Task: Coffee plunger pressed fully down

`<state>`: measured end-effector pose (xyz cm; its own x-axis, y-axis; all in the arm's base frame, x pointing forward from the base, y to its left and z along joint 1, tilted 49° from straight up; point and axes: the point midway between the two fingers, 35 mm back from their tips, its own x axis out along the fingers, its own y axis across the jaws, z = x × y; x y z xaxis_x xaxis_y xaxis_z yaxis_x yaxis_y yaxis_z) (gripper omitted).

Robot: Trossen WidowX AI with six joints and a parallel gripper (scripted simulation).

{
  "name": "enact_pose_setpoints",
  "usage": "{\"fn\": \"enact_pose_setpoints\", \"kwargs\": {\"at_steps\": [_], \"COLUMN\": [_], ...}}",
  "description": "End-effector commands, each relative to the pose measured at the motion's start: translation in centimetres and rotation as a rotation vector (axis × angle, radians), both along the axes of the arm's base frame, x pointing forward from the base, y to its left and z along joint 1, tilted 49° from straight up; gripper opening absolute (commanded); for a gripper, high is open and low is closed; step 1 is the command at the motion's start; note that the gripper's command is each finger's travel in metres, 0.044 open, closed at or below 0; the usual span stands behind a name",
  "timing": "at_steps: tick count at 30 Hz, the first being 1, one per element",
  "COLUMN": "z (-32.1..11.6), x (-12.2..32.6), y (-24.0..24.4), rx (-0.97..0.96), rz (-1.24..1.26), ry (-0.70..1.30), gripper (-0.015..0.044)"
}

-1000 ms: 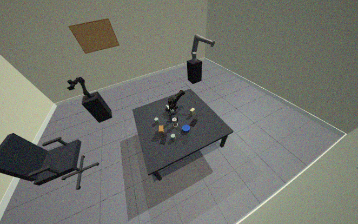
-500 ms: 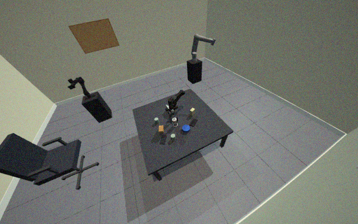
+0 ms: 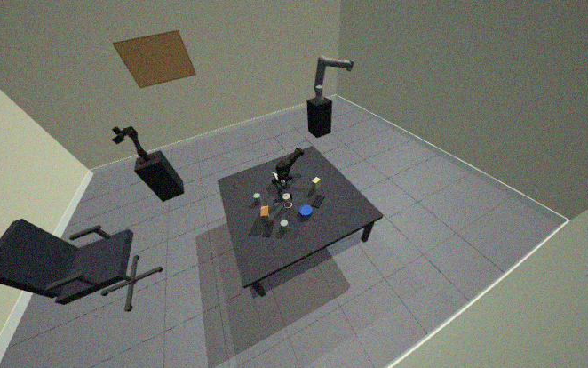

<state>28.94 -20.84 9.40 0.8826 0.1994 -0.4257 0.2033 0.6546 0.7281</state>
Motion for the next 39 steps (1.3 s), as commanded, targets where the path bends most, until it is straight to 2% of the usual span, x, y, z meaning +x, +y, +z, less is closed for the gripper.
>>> {"fn": "enact_pose_setpoints", "kwargs": {"at_steps": [1, 39], "z": [-1.3, -5.7], "x": [0.2, 1.1], "y": [1.2, 5.5], "rx": [0.013, 0.014], "rz": [0.012, 0.01], "ry": [0.023, 0.021], "gripper": [0.0123, 0.0123]}}
